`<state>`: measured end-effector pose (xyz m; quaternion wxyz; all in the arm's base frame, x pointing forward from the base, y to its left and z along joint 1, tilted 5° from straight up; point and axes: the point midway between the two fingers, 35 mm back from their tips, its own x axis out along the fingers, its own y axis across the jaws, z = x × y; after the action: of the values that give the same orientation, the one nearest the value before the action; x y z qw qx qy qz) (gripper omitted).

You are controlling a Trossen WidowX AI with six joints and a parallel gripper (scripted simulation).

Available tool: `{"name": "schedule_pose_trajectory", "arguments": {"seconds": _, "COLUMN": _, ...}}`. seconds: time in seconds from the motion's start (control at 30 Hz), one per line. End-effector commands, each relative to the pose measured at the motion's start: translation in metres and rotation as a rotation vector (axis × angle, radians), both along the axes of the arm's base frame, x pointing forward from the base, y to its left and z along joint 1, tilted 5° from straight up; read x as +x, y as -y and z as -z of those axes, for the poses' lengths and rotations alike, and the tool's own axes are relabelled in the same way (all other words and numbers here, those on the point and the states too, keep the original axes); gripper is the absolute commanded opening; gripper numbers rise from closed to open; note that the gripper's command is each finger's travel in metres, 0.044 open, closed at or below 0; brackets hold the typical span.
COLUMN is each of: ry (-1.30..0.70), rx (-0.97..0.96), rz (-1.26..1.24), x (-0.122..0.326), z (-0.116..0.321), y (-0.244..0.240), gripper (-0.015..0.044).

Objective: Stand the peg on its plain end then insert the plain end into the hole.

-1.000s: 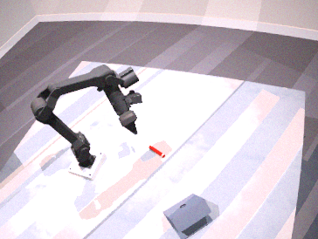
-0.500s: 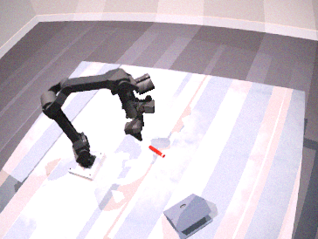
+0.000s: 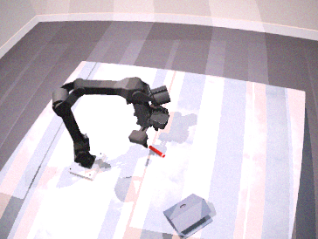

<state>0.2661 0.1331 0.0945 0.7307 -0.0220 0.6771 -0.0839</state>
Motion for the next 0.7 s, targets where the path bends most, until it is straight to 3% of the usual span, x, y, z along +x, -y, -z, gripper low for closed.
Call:
{"name": "schedule_pose_trajectory", "arguments": {"seconds": 0.0, "ry": -0.010, "rx": 0.037, "rz": 0.112, "x": 0.012, "z": 0.006, "y": 0.003, "gripper": 0.0440}}
{"name": "schedule_pose_trajectory", "arguments": {"seconds": 0.27, "ry": -0.039, "rx": 0.097, "rz": 0.325, "x": 0.030, "z": 0.017, "y": 0.010, "gripper": 0.0440}}
{"name": "schedule_pose_trajectory", "arguments": {"seconds": 0.67, "ry": -0.039, "rx": 0.099, "rz": 0.330, "x": 0.031, "z": 0.026, "y": 0.010, "gripper": 0.0440}}
